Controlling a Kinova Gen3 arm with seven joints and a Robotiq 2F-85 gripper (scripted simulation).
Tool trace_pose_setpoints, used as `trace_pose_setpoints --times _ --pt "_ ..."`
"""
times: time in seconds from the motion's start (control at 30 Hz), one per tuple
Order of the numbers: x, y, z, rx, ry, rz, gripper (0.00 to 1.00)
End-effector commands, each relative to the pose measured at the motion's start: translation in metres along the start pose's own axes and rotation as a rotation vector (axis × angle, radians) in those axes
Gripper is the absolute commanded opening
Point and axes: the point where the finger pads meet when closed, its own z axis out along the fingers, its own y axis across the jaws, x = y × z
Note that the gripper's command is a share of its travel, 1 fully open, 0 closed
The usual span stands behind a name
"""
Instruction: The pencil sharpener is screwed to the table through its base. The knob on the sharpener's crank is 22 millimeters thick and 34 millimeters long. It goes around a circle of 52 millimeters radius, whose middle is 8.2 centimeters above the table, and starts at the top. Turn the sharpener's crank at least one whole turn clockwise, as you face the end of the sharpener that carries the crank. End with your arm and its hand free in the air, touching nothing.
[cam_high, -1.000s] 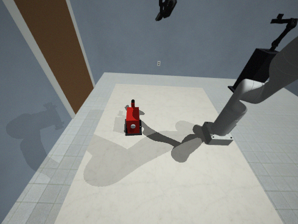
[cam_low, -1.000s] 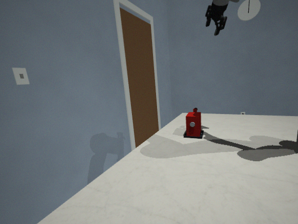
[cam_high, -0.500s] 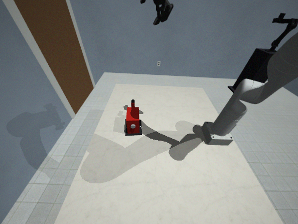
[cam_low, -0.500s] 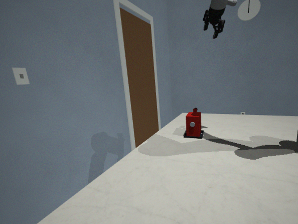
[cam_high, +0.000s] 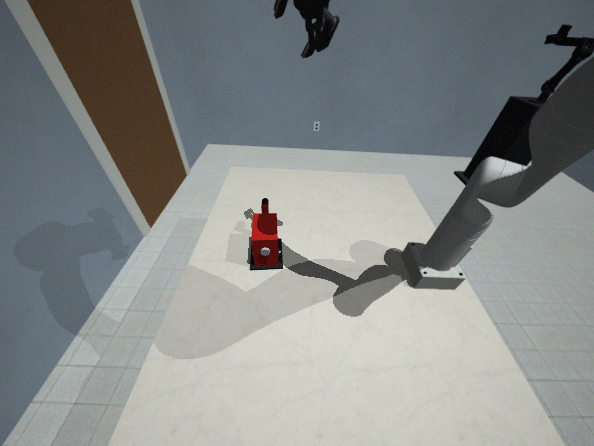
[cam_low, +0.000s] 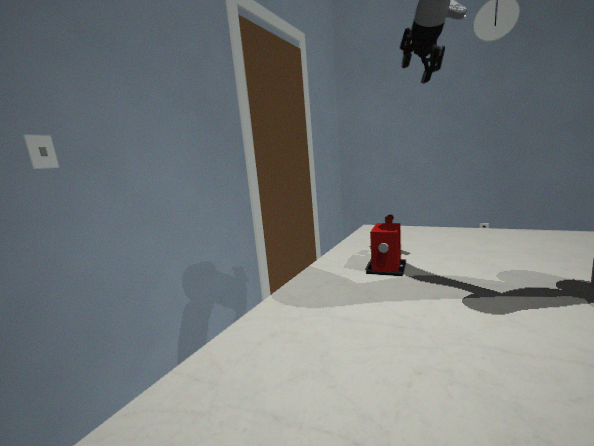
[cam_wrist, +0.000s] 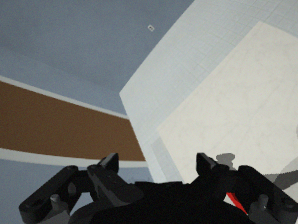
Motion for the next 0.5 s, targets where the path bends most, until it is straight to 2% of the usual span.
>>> trace_pose_setpoints --times 0.0,0.03,0.07,0.43,0.47 --pt "0.001 -0.002 0.000 0.002 -0.001 -0.003 1.00" --pt "0.001 -0.002 0.000 0.002 -0.001 -0.003 1.00" --pt "-0.010 0.001 0.014 -0.027 -0.013 -0.054 1.00" --pt "-0.009 0.002 0.015 -0.028 -0.014 -0.050 1.00" --pt "-0.020 0.006 0.029 -0.056 -0.027 -0.100 1.00"
